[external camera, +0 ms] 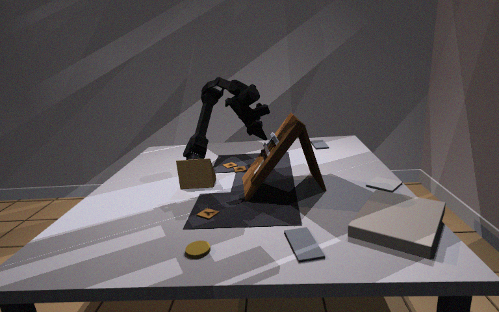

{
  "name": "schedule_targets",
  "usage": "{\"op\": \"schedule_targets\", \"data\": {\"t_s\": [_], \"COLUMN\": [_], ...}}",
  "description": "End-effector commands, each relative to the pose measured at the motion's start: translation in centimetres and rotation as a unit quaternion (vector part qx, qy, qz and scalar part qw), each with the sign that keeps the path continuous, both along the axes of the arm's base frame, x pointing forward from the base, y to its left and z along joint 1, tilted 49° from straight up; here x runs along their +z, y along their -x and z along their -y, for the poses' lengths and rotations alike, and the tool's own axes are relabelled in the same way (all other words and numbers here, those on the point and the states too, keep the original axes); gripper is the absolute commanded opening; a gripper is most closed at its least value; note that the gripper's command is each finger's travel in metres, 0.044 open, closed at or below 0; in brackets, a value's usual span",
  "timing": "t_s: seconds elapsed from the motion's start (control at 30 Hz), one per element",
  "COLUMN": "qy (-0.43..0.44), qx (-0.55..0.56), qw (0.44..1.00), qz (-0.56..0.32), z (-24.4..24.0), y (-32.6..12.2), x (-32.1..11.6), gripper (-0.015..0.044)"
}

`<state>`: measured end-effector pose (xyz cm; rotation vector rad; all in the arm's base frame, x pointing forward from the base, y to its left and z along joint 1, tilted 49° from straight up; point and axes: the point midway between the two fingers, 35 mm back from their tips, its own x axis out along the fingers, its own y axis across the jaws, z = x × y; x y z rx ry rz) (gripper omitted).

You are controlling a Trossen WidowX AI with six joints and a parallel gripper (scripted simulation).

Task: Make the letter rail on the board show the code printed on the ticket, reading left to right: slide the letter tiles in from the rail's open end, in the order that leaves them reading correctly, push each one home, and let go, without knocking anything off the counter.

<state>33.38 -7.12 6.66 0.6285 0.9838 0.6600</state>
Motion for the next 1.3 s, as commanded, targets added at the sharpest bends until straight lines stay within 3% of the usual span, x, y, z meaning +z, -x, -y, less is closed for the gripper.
{"op": "schedule_targets", "data": {"t_s": [0.0,0.17,1.27], "qy": [0.027,0.040,0.040], "qx": [0.093,0.167,0.167], "qw": [0.993,0.978,0.978], "qz": [-0.070,-0.116,-0.116], "z": [-1.3,-2.3,-3.2], "y": [-0.3,0.1,-0.8], "x": [1.2,2.7,2.4], "gripper": [0.0000,0.0000,0.0000]}}
